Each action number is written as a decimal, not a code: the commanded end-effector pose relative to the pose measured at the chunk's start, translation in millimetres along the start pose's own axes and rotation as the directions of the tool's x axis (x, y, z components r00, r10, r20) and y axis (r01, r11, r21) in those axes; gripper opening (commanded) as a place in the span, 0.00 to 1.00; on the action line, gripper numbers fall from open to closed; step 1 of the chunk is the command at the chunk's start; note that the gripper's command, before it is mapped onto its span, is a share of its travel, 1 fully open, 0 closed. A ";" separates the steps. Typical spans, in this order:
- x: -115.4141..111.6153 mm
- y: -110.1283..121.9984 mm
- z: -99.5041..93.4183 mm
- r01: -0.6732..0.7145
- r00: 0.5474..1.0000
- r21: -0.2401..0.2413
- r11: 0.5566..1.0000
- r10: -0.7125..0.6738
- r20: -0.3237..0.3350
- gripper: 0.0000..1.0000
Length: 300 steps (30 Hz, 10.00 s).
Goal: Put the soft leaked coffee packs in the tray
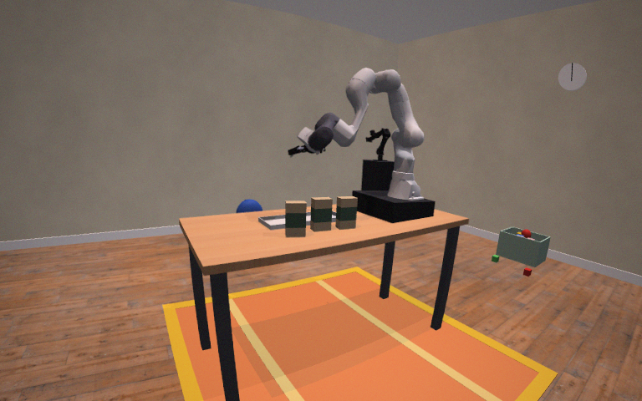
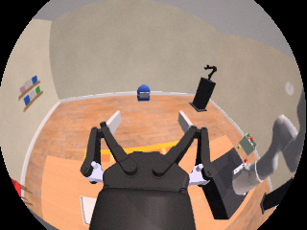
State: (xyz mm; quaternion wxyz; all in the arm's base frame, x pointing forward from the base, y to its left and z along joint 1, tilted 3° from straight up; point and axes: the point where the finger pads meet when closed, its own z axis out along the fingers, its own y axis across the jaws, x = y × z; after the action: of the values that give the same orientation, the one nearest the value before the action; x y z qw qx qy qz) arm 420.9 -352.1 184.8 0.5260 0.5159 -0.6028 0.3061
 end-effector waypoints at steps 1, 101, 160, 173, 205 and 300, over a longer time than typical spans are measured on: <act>-0.3 6.1 -0.9 0.127 0.992 -0.035 0.991 -0.126 0.027 1.00; 18.1 8.4 -84.0 0.301 0.887 -0.005 0.954 -0.278 0.369 1.00; 28.6 3.8 -152.6 0.372 0.745 0.154 0.915 -0.394 0.538 1.00; 37.0 0.9 -194.3 0.384 0.652 0.273 0.882 -0.468 0.596 1.00; 48.7 -1.2 -240.9 0.374 0.552 0.410 0.832 -0.555 0.623 1.00; -221.0 83.4 -355.2 0.270 0.094 0.960 -0.076 -0.990 -0.104 1.00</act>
State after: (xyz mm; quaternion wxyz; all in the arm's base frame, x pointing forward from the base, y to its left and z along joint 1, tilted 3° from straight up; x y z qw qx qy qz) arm 427.5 59.5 79.8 0.0033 0.9898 -0.1352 -0.0441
